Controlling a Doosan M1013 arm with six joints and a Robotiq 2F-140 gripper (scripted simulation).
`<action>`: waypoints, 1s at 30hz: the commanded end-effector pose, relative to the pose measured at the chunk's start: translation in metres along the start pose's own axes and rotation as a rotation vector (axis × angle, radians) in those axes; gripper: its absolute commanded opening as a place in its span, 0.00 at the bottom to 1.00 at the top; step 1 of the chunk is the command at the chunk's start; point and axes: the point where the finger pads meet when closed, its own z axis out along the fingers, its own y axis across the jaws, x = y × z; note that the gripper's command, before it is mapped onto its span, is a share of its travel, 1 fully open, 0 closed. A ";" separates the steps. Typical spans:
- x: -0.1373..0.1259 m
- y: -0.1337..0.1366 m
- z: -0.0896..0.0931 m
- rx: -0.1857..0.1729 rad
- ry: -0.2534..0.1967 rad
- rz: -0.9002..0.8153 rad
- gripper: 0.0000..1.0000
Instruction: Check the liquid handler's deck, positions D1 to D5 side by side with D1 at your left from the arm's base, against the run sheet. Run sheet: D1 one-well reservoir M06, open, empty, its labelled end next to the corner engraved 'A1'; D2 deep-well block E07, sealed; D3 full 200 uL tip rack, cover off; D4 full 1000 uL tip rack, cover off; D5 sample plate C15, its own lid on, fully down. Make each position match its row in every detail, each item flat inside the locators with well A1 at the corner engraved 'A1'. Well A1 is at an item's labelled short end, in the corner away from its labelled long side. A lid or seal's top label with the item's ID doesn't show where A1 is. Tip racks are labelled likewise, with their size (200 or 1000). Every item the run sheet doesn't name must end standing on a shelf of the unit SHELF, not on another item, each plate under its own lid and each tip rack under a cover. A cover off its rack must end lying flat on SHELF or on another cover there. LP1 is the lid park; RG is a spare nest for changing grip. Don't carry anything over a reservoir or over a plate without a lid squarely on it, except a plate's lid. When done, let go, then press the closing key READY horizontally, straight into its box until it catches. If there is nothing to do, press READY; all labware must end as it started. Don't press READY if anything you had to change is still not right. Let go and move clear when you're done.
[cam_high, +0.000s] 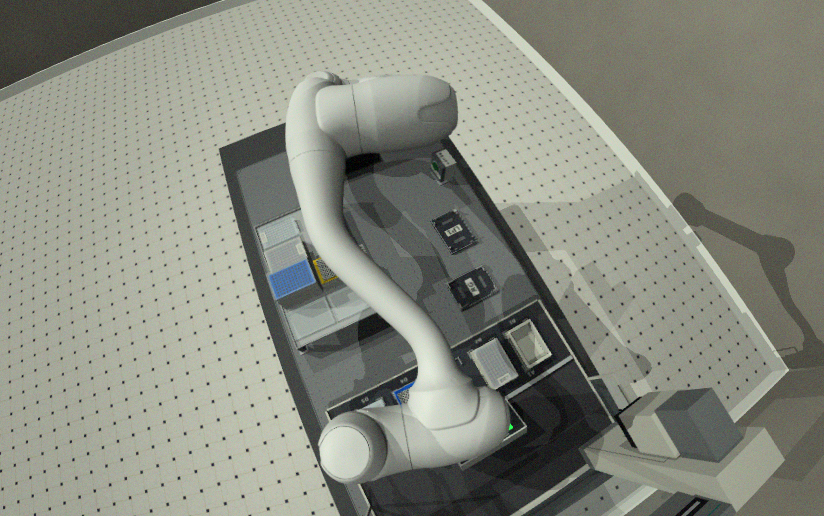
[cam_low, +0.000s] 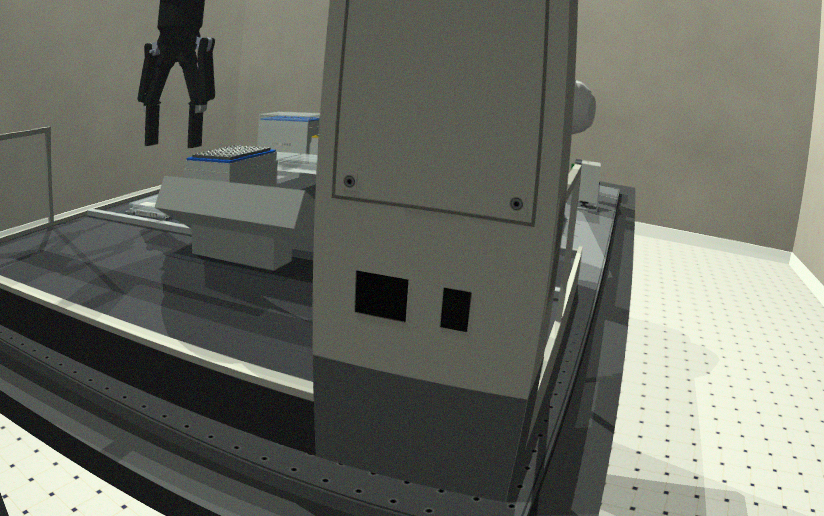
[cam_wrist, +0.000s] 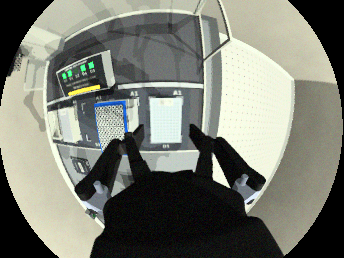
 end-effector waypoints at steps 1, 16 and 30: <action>0.000 0.000 -0.006 0.000 0.002 0.000 0.66; 0.000 0.000 -0.027 0.000 0.002 0.000 0.66; 0.000 0.000 -0.047 0.000 0.002 0.000 0.66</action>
